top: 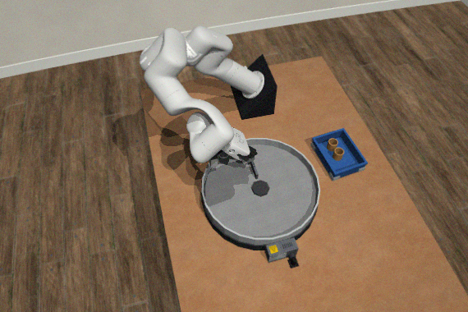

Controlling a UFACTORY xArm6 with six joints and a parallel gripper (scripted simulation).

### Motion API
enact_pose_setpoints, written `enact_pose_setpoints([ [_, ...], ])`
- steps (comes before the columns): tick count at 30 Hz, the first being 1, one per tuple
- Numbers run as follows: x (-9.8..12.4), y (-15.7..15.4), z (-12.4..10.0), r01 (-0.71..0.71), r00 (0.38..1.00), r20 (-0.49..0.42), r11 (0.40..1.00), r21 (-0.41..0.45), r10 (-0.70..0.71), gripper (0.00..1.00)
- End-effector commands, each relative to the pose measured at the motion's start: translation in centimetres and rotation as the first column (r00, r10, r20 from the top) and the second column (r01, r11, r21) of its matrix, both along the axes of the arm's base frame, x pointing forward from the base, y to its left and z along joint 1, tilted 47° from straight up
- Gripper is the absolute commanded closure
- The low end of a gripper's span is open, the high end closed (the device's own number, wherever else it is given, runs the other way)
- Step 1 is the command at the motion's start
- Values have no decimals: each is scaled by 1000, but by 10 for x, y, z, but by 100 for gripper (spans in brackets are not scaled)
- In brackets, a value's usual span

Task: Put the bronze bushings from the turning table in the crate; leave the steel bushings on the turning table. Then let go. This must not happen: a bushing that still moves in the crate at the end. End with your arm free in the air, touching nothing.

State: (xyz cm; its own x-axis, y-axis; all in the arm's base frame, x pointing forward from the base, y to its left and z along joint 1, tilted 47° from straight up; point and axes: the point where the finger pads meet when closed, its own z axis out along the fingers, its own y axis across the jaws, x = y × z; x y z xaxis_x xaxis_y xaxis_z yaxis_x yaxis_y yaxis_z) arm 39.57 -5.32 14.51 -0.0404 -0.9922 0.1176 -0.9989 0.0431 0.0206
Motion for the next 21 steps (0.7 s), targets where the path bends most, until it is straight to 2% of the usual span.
enact_pose_setpoints([
  [1, 33, 2, -3, 0, 1000, -6, 1000, 0, 0, 100],
  [6, 69, 5, -8, 0, 1000, -6, 1000, 0, 0, 100],
  [10, 88, 6, -11, 0, 1000, -6, 1000, 0, 0, 100],
  [13, 96, 7, -12, 0, 1000, -6, 1000, 0, 0, 100],
  [21, 100, 7, -13, 0, 1000, -6, 1000, 0, 0, 100],
])
